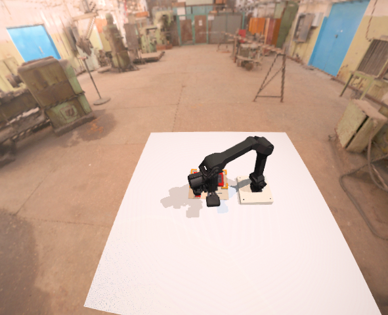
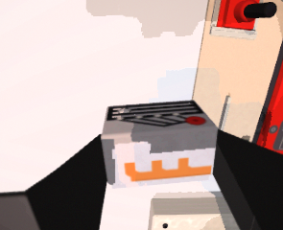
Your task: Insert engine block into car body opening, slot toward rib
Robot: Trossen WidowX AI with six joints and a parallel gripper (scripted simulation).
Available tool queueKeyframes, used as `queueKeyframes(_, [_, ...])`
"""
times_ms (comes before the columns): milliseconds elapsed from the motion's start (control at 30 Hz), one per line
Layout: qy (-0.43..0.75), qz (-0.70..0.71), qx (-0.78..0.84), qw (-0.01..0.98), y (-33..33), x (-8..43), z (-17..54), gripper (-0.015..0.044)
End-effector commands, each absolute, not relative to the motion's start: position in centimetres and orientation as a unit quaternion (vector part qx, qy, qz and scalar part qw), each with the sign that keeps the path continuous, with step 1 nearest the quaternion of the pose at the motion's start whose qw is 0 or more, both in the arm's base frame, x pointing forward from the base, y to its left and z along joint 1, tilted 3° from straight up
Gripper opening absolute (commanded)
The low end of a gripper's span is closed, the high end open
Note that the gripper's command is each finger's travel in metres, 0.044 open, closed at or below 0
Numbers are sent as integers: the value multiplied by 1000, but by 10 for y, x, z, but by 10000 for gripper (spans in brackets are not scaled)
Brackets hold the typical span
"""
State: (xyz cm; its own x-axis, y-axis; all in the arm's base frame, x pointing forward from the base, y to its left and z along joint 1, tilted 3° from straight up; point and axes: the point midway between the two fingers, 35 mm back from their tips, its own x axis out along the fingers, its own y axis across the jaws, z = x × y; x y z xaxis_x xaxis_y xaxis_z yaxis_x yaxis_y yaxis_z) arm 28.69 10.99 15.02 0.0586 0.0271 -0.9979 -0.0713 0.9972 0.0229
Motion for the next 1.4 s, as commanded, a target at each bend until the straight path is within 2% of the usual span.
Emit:
queueKeyframes(0, [683, 34, -16, 730, 109, 286, 151, 0])
queueKeyframes(433, [657, 34, -16, 753, 110, 284, 140, 0])
queueKeyframes(1100, [390, 37, -5, 920, 110, 265, 130, 0])
queueKeyframes(1367, [380, 37, -3, 924, 109, 264, 130, 0])
